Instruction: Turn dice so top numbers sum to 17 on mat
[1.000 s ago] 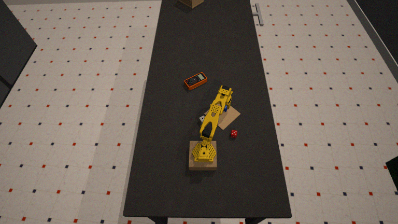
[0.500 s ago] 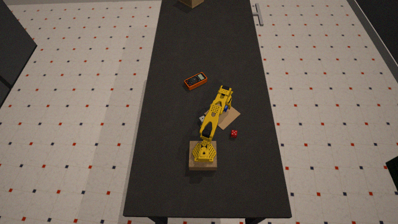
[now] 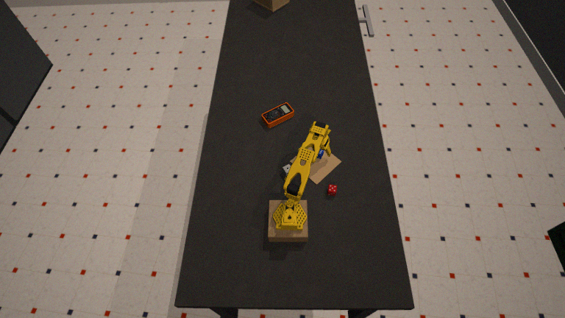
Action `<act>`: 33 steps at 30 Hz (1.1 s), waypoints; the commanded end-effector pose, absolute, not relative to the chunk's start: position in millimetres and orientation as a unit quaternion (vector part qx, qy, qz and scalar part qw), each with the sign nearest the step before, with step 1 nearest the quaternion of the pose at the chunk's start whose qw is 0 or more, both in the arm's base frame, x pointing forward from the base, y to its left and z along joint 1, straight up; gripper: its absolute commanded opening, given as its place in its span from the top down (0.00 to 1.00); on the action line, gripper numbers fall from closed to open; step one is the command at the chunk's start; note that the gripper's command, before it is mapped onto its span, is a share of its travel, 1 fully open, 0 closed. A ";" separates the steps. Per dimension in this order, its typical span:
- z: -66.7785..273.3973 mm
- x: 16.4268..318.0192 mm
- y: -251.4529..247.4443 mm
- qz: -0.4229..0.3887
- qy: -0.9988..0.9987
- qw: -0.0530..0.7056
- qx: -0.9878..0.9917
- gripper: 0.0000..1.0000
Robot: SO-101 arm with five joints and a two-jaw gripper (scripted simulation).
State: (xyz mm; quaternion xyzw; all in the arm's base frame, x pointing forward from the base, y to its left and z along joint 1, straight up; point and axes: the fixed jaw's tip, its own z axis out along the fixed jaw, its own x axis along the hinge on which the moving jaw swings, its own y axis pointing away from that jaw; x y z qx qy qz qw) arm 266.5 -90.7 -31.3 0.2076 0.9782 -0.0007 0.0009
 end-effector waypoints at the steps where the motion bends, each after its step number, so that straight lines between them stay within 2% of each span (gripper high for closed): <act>1: -35.8 264.1 -92.1 0.001 0.978 -0.005 0.209 0.64; 11: -30.6 264.8 -92.4 0.000 0.978 -0.002 0.209 0.64; 33: 24.7 277.0 -97.1 -0.009 0.975 0.063 0.212 0.64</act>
